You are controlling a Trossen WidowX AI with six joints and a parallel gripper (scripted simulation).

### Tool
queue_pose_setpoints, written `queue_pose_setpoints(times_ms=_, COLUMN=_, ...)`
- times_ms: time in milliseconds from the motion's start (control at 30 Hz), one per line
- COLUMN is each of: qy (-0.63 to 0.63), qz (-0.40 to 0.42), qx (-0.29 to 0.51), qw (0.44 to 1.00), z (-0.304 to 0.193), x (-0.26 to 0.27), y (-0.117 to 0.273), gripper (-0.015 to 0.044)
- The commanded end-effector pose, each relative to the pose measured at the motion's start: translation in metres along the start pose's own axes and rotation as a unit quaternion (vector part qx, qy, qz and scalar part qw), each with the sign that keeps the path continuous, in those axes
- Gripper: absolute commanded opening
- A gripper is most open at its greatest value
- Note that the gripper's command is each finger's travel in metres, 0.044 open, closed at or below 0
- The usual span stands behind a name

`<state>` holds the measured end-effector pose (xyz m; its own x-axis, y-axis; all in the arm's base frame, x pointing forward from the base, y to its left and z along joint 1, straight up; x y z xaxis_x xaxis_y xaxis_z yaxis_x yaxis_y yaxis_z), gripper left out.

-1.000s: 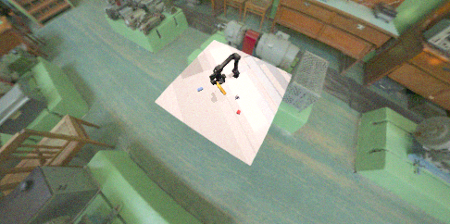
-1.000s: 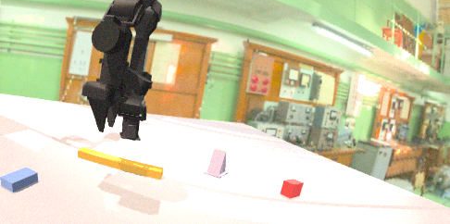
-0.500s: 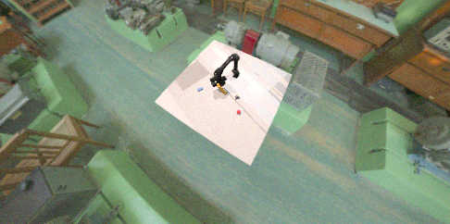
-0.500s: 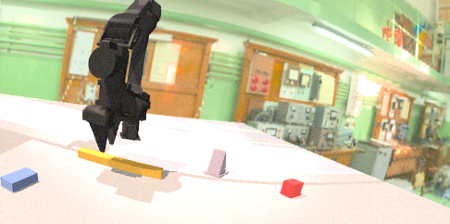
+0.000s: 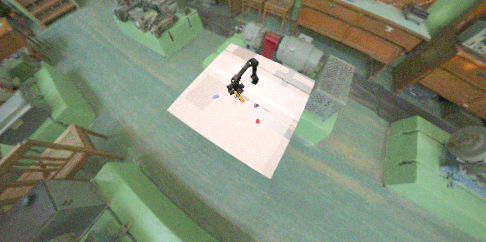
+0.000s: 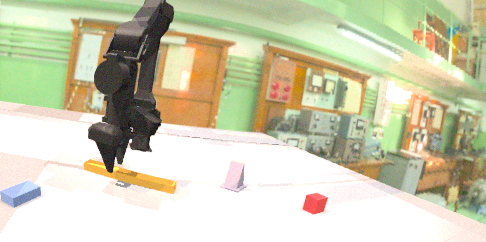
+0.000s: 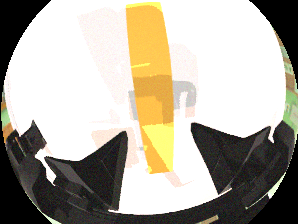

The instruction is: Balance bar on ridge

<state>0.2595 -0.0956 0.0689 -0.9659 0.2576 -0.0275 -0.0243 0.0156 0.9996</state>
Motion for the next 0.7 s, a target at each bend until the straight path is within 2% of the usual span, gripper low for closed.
queue_pose_setpoints(times_ms=0, qy=-0.002, qz=0.001, qx=-0.003, qw=1.000, z=0.0012, x=0.0013, y=-0.0083, gripper=0.0315)
queue_pose_setpoints(times_ms=633, qy=-0.002, qz=0.001, qx=-0.003, qw=1.000, z=0.0012, x=0.0015, y=-0.0123, gripper=0.0315)
queue_pose_setpoints(times_ms=667, qy=0.000, qz=0.002, qx=0.000, qw=1.000, z=0.0002, x=0.0017, y=-0.0120, gripper=0.0289)
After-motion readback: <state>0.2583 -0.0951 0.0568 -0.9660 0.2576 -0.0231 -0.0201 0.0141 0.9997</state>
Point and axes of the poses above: the point midway between the two fingers, 35 mm back from their tips, its own y axis back along the fingers, its own x axis across the jaws, z = x × y, the point moved 1 cm from there along y, back along the fingers, and after that the axes turned 8 degrees about y, right-handed, at the moved point
